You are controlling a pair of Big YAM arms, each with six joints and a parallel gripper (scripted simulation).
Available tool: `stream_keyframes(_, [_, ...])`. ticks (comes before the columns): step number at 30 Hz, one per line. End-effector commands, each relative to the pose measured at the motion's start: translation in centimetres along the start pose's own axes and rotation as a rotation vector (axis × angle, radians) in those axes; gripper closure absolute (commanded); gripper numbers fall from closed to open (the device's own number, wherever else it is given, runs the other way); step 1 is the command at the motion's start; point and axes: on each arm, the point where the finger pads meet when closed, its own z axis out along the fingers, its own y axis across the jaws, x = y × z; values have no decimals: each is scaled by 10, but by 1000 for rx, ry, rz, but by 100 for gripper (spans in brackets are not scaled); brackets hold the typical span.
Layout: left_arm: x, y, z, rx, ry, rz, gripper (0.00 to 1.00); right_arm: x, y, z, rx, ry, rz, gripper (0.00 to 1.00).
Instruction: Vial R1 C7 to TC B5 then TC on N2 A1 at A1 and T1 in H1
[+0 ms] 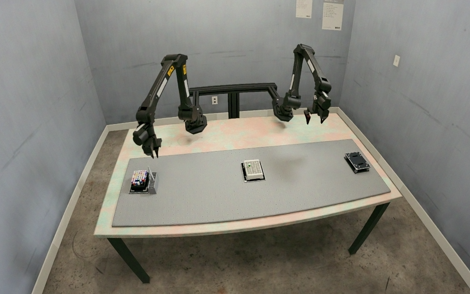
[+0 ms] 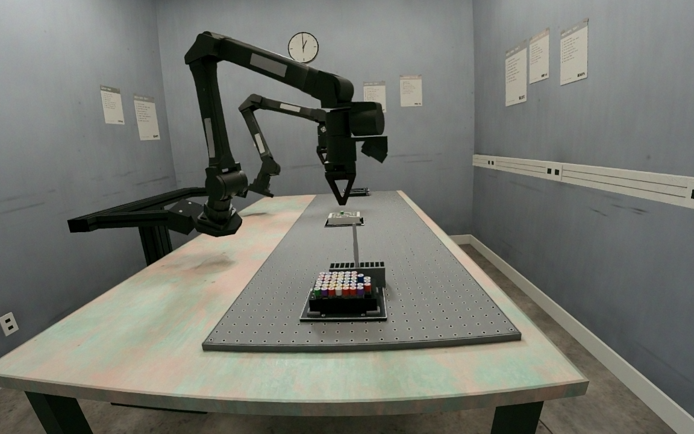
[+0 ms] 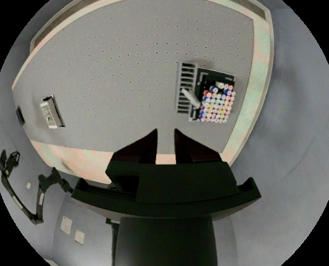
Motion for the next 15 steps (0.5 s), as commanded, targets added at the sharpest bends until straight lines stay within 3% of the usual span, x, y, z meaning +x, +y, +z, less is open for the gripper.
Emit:
stream_keyframes(1, [-10,4,-13,3,-38,4,0,4,13,-16,6,-20,15,76])
stream_keyframes(11, [-10,4,-13,3,-38,4,0,19,40,-24,5,-19,15,76])
stream_keyframes(12, [-10,4,-13,3,-38,4,0,1,34,-46,22,-73,22,76])
stream_keyframes(13, [-10,4,-13,3,-38,4,0,19,45,-30,8,-29,16,76])
stream_keyframes(15, [-10,4,-13,3,-38,4,0,27,53,-28,4,-19,15,76])
